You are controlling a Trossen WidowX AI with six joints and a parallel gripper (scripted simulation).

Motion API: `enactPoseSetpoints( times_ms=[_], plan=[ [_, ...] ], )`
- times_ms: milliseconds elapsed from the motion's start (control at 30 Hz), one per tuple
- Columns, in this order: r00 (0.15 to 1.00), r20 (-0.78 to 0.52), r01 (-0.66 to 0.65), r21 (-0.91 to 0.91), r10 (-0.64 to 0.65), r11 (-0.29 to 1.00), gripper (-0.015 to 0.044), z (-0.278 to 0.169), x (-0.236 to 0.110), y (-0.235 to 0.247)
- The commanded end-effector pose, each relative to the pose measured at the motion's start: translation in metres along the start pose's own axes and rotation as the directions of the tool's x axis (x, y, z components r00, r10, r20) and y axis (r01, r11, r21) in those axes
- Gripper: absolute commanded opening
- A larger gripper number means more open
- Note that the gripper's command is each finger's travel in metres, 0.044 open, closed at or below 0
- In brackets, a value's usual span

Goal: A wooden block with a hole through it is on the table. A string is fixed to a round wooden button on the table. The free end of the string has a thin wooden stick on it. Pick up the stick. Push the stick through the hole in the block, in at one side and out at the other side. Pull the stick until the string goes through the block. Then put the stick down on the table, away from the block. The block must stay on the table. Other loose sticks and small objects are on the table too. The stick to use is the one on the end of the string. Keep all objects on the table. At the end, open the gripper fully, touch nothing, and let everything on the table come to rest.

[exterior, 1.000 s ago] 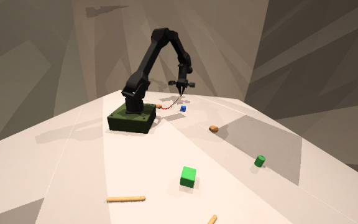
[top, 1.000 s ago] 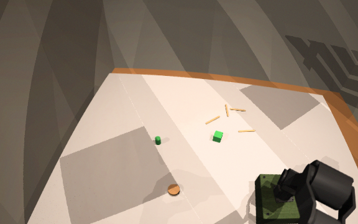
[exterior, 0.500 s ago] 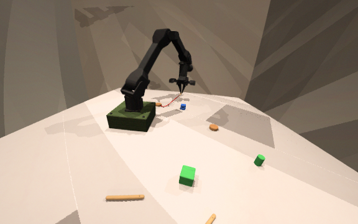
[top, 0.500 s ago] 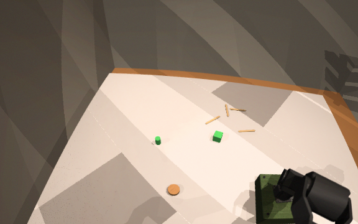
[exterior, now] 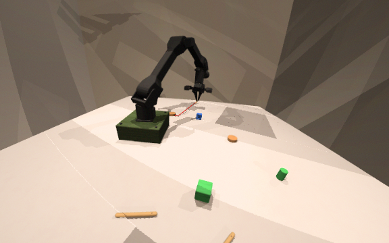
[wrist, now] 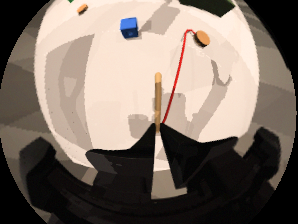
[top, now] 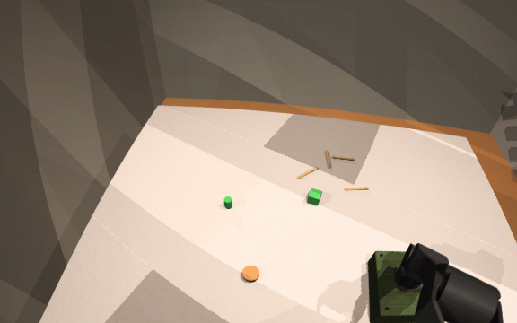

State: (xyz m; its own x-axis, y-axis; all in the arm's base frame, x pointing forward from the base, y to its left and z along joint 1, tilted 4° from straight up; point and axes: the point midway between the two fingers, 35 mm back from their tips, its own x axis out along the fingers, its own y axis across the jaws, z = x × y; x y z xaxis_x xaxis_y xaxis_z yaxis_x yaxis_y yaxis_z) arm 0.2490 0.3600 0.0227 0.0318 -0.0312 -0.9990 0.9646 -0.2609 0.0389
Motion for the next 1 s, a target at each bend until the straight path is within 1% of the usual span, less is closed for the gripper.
enactPoseSetpoints(
  times_ms=[0,233,967],
  plan=[
    [1.0,-0.007,0.002,0.004,-0.002,1.0,0.0,-0.008,0.0,-0.001],
    [1.0,-0.011,0.002,0.005,-0.001,1.0,0.0,-0.008,0.001,0.001],
    [1.0,-0.008,-0.001,0.005,0.001,1.0,0.0,0.002,0.02,0.021]
  ],
)
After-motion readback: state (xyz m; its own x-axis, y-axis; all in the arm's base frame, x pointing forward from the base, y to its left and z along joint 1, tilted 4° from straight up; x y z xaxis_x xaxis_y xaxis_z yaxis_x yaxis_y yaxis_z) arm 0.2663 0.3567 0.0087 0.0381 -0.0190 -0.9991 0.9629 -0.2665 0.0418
